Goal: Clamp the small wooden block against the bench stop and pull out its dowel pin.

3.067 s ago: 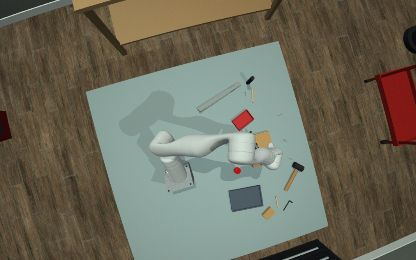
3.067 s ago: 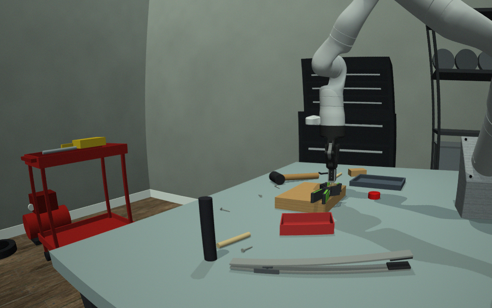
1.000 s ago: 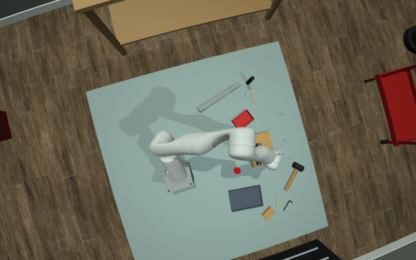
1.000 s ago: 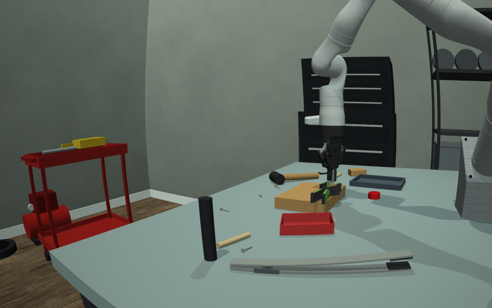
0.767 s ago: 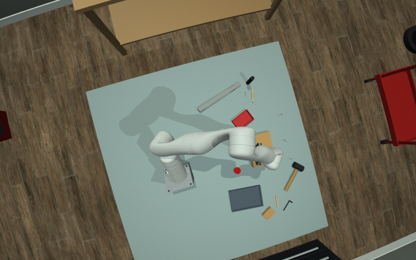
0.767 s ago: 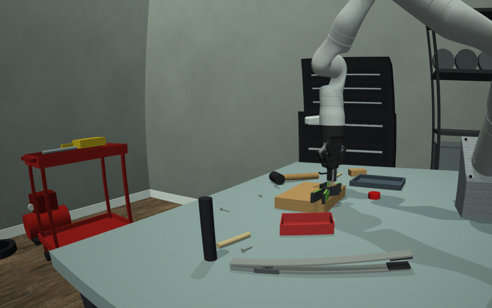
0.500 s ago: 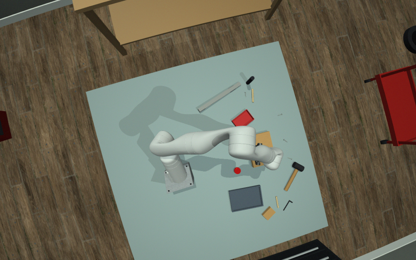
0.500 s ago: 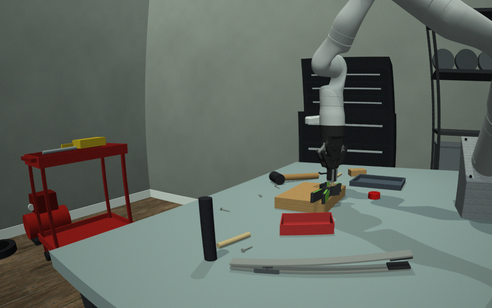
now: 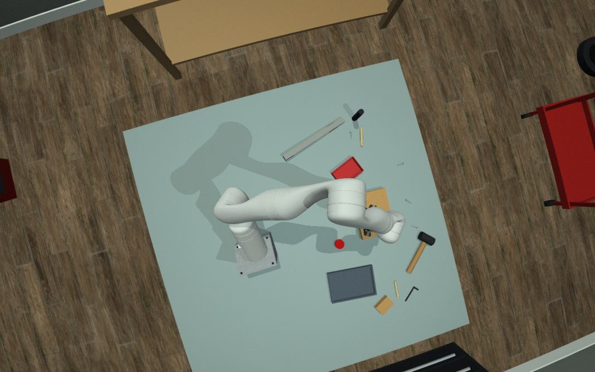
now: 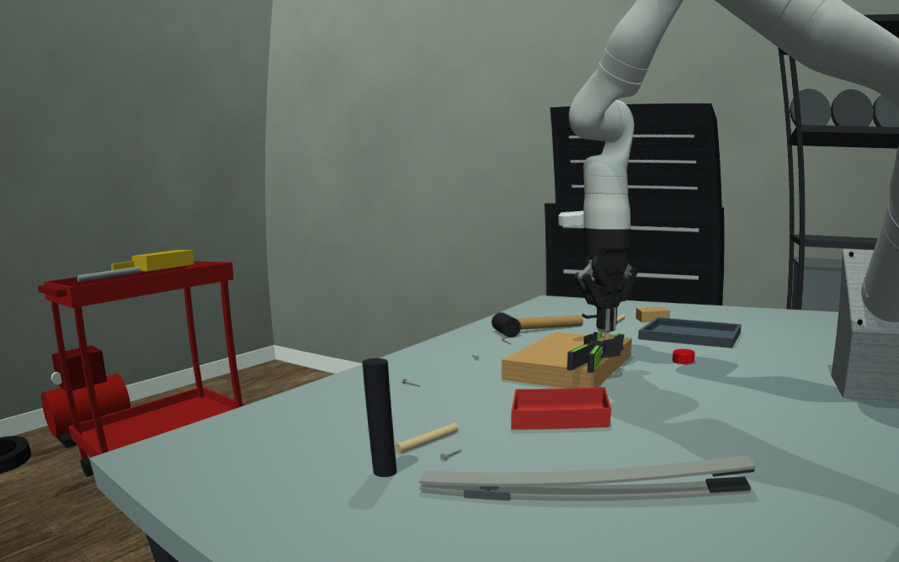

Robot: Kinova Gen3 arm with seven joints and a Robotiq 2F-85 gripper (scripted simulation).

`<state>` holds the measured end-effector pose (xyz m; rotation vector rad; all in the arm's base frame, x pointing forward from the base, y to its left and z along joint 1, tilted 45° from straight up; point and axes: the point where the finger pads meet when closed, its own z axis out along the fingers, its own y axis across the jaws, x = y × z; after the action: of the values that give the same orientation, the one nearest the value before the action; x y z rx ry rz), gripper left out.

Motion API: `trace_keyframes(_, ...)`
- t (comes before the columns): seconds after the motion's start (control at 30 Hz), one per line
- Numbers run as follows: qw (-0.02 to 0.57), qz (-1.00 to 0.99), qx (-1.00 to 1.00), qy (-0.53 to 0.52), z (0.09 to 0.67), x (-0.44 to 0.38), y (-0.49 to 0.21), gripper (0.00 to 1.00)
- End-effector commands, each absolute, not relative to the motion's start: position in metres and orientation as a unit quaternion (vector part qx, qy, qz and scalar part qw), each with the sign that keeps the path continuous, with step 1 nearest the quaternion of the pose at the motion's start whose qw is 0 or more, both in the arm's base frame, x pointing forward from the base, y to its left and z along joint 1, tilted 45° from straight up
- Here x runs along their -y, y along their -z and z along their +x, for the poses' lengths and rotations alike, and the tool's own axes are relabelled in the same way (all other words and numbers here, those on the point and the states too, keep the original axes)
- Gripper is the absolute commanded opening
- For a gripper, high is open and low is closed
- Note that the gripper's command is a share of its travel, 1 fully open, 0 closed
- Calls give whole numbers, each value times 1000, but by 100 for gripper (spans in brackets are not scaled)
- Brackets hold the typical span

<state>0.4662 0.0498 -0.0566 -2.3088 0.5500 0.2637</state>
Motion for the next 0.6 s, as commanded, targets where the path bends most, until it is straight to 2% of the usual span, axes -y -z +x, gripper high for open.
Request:
trace_keyframes(0.0,367,-895,-228,-111,466,-51,53,10)
trace_keyframes(0.57,360,-879,-284,-134,466,-51,53,10)
